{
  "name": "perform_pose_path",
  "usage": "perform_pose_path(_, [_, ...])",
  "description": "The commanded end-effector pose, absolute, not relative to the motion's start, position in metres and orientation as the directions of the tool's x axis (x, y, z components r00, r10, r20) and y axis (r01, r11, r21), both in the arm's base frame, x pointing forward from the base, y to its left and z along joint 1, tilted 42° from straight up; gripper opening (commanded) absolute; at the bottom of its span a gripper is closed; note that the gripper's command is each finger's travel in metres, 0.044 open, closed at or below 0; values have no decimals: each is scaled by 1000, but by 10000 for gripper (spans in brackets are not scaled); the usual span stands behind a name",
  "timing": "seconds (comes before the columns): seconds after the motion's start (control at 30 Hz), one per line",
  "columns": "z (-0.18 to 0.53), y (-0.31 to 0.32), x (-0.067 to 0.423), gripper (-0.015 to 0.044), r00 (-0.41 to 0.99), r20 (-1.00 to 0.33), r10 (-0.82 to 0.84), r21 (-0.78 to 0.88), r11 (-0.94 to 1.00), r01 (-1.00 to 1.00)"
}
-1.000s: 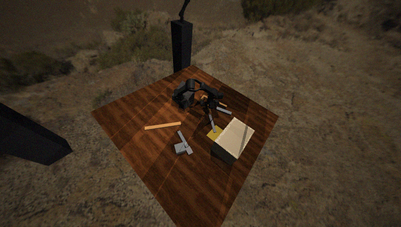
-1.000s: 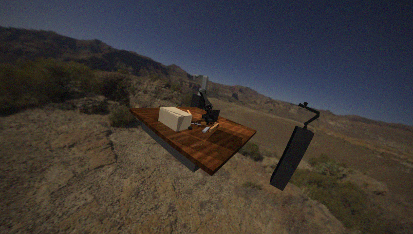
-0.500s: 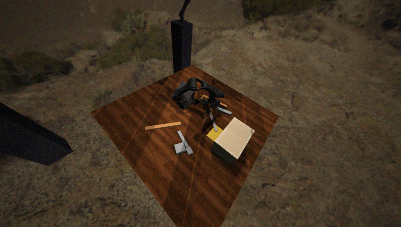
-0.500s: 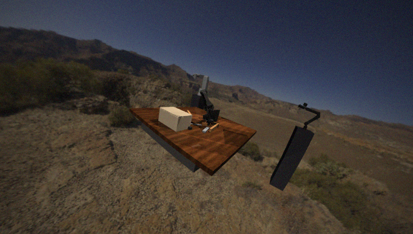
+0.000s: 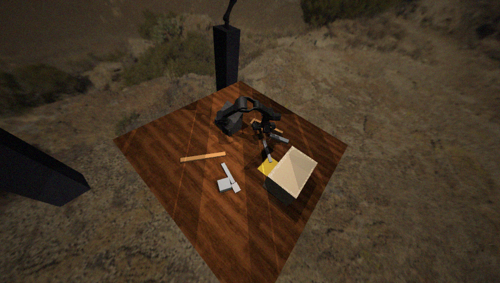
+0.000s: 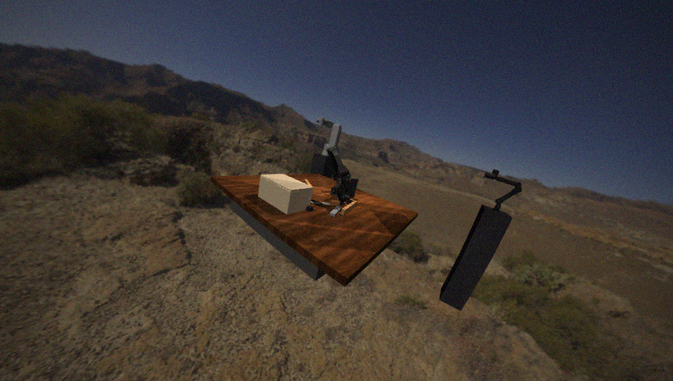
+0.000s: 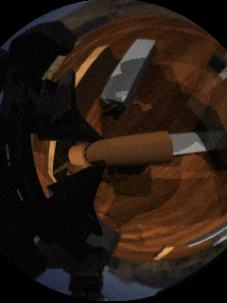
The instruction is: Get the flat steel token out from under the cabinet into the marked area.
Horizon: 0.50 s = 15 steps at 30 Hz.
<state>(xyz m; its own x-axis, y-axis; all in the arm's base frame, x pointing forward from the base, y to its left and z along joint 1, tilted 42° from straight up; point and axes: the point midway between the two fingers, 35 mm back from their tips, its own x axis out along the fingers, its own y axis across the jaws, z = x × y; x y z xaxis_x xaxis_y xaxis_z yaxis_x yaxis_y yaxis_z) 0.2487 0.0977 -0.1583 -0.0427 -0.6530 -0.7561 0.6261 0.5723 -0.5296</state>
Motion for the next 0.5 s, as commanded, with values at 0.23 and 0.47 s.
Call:
perform_pose_path(0.23, [-167,110,251,0,-38,-760,-648,-525,578,625])
perform_pose_path(0.47, [-171,115,252,0,-38,-761,-648,-524,578,625])
